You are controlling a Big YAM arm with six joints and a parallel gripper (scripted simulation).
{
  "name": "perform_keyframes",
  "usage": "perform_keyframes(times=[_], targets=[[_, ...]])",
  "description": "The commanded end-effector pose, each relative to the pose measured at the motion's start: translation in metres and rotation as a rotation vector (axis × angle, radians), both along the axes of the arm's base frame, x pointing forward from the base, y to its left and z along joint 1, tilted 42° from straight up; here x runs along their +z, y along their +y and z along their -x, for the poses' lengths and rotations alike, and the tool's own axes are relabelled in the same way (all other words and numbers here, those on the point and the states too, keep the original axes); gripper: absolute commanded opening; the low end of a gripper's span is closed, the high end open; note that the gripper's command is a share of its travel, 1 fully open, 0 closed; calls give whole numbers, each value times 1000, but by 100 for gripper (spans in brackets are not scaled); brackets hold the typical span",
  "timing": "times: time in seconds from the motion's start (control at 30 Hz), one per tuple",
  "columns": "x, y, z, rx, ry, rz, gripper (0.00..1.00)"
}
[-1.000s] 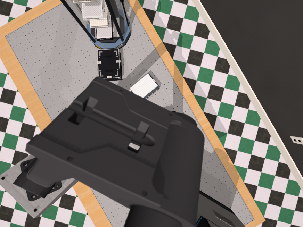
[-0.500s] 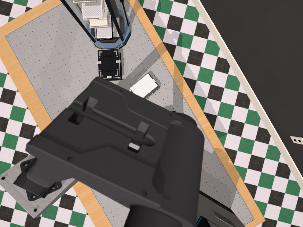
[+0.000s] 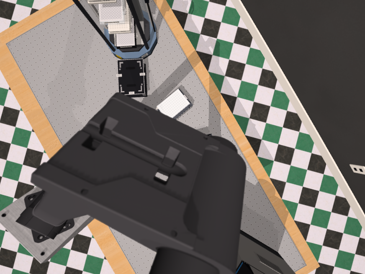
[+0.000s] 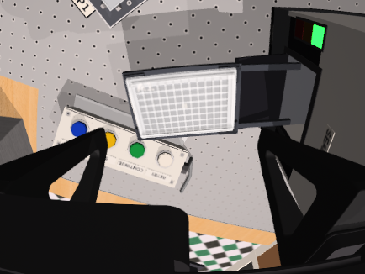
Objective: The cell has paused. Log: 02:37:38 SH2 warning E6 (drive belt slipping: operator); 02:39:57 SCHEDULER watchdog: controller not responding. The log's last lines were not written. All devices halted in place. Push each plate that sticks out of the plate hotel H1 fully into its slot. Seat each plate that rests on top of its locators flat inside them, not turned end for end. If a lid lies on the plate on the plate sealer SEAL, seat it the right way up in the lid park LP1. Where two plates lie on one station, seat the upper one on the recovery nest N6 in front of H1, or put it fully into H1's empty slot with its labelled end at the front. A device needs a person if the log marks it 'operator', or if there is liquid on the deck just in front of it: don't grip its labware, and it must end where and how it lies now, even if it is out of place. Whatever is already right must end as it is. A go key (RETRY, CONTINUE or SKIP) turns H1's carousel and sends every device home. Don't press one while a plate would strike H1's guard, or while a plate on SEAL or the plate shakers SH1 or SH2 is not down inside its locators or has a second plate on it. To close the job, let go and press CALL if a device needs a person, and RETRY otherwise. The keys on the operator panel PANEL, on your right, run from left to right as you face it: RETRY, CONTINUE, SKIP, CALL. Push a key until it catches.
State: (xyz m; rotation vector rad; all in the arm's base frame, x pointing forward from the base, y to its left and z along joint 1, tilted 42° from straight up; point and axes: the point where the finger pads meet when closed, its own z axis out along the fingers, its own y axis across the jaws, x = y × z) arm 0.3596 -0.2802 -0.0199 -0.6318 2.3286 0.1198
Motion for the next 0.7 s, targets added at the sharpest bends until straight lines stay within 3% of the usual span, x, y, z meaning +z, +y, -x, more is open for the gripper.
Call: perform_keyframes(times=[0.0,0.43,0.47,0.67], targets=[[8,-5,-2,76,-30,67,100],[5,-5,-2,67,-29,64,100],[-4,4,-7,93,-21,55,100],[-15,6,-19,76,-23,55,100]])
